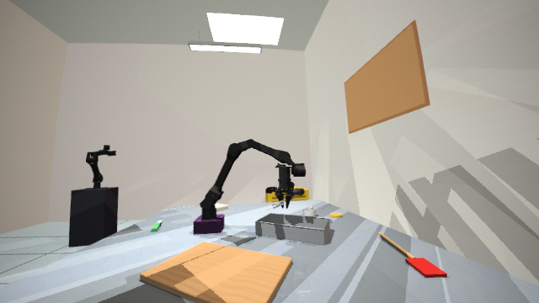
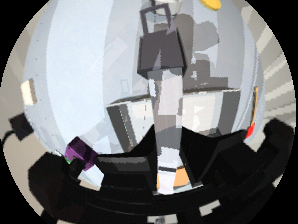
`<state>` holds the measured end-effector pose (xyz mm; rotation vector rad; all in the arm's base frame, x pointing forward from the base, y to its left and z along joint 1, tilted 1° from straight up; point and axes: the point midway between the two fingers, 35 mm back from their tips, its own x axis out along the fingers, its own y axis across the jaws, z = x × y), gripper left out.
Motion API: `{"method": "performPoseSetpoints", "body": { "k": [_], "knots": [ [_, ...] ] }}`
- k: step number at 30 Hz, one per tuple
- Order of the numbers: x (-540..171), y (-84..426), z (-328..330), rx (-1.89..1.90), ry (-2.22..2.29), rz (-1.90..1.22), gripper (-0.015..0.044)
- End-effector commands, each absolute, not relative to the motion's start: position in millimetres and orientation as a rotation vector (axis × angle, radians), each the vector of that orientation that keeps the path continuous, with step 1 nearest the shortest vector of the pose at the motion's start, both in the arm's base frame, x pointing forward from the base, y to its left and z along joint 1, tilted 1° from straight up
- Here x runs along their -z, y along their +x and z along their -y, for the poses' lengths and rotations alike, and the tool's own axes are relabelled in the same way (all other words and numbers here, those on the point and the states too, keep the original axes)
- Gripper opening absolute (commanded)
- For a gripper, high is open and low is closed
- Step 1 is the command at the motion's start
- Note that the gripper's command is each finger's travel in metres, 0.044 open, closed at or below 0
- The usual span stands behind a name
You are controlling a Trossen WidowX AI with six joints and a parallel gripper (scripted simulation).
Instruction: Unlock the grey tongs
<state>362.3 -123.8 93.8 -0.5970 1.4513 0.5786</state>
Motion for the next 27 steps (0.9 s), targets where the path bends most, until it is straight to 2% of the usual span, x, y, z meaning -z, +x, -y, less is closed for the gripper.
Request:
{"method": "performPoseSetpoints", "body": {
  "k": [1, 27],
  "knots": [
    [-95, 361, 130, -0.563, -0.58, -1.456, -0.015],
    [-140, 273, 272, -0.116, -0.158, -1.524, -0.015]
  ]
}}
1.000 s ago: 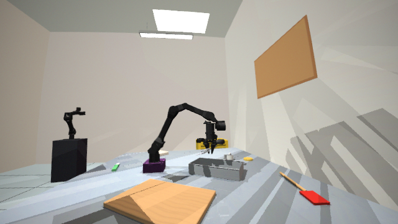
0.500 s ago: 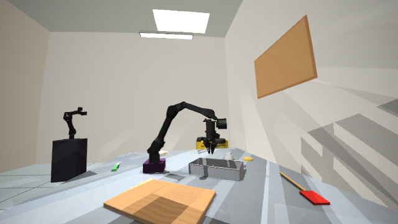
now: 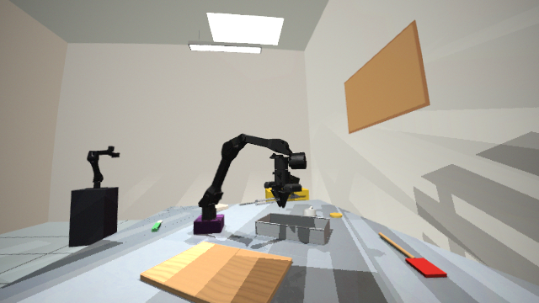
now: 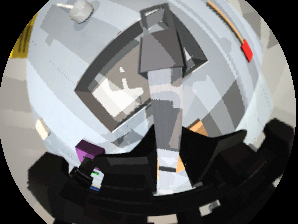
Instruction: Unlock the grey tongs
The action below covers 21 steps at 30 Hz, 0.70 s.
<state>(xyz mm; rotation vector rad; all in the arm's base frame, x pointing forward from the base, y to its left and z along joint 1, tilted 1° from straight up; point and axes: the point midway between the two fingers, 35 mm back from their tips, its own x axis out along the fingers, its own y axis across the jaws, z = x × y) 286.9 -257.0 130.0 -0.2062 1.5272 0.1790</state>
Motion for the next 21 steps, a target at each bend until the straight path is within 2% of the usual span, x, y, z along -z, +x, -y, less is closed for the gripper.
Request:
{"method": "performPoseSetpoints", "body": {
  "k": [1, 21],
  "knots": [
    [-141, 268, 277, -0.099, -0.142, -1.525, -0.015],
    [-152, 196, 332, 0.142, 0.093, -1.527, -0.015]
  ]
}}
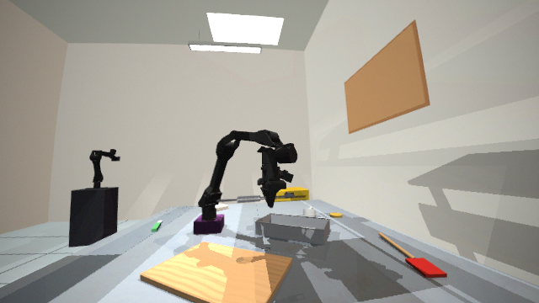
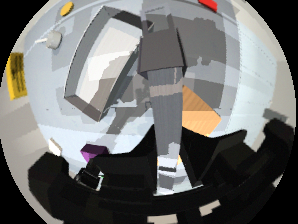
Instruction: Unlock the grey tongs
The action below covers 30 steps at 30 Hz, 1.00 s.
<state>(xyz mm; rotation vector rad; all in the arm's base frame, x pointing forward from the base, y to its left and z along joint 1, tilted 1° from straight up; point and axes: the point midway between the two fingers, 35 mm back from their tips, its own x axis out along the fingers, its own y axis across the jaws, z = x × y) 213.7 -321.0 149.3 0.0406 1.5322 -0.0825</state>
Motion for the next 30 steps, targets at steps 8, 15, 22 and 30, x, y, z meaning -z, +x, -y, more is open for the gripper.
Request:
{"method": "performPoseSetpoints", "body": {
  "k": [8, 15, 22, 30],
  "knots": [
    [-151, 149, 357, 0.281, 0.232, -1.517, -0.015],
    [-151, 106, 374, 0.402, 0.354, -1.5, -0.015],
    [-150, 60, 385, 0.522, 0.475, -1.477, -0.015],
    [-149, 30, 389, 0.599, 0.553, -1.458, -0.015]
  ]
}}
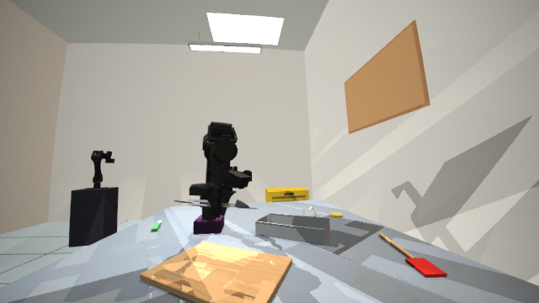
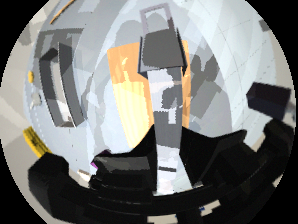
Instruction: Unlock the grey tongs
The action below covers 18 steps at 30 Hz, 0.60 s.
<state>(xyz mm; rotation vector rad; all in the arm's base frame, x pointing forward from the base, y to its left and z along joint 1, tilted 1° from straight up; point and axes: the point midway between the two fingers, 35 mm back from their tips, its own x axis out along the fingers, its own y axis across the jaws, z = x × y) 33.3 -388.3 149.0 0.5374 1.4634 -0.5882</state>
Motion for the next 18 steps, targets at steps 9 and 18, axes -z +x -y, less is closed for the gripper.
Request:
{"method": "performPoseSetpoints", "body": {
  "k": [9, 18],
  "knots": [
    [-148, 30, 392, 0.628, 0.548, -1.378, -0.015],
    [-147, 28, 402, 0.694, 0.527, -1.149, -0.015]
  ]
}}
